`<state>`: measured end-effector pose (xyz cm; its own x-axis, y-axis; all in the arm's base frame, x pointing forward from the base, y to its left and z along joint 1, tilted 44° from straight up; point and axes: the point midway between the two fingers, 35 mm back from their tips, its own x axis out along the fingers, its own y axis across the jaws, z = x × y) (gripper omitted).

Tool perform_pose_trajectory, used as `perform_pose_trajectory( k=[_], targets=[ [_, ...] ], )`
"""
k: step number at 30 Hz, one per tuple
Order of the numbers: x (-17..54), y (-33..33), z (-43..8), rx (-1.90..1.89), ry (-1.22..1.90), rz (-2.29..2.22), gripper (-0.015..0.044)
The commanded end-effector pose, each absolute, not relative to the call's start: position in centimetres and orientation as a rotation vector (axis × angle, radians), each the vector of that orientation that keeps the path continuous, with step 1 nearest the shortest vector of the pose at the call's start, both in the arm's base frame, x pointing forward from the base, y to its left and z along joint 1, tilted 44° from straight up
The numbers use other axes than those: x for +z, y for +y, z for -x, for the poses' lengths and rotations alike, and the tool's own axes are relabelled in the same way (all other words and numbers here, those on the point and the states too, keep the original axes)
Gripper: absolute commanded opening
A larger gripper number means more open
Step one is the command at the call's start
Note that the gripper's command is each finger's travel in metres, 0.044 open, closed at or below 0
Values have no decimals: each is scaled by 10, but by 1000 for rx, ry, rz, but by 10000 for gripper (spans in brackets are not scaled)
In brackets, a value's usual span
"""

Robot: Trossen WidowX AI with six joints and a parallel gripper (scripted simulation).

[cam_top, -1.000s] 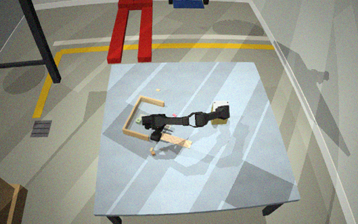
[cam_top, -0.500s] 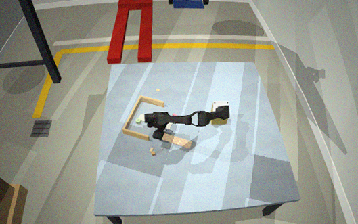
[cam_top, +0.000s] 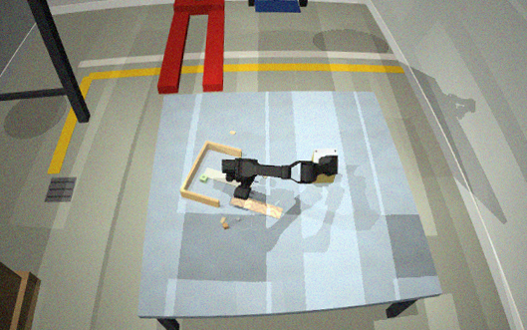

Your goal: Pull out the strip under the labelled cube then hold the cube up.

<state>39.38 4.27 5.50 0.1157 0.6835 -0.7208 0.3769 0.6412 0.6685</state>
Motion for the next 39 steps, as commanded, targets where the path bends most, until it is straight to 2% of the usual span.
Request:
perform_pose_trajectory(
  k=[1,23,39],
  targets=[
    [53,41,-382,285,1500,-931,0],
    [35,38,-304,283,1505,-932,0],
    [60,13,-297,281,1506,-931,0]
  ],
)
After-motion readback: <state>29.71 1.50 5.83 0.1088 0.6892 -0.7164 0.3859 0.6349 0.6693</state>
